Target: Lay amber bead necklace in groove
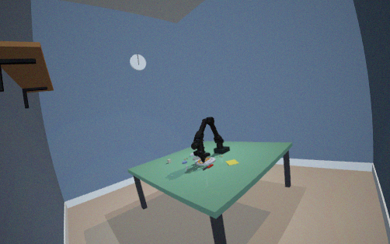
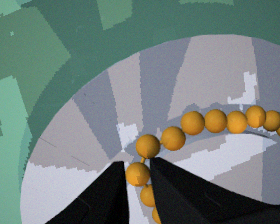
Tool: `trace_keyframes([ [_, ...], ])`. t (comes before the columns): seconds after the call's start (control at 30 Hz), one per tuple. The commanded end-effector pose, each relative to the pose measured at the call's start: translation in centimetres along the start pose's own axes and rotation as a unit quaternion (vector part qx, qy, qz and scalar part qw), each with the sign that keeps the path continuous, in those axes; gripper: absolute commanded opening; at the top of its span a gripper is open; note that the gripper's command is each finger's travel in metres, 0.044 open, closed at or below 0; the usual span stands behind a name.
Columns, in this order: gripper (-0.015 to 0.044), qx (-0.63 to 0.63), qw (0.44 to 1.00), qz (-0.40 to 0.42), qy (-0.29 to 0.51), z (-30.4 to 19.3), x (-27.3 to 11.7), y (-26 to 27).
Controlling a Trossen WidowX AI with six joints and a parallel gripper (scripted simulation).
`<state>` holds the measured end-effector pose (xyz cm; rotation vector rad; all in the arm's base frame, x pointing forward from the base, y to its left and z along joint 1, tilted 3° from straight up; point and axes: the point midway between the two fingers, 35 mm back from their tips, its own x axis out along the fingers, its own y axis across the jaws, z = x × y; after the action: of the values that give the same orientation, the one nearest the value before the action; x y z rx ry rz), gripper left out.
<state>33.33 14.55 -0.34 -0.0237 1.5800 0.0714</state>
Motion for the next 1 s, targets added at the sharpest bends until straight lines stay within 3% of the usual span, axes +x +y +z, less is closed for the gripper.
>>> trace_keyframes([
  [0.0, 0.0000, 0.000, 1.000, 0.000, 0.000, 0.01, -0.01, 0.00],
  [0.97, 0.0000, 0.003, 1.000, 0.001, 0.003, 0.06, 0.20, 0.41],
])
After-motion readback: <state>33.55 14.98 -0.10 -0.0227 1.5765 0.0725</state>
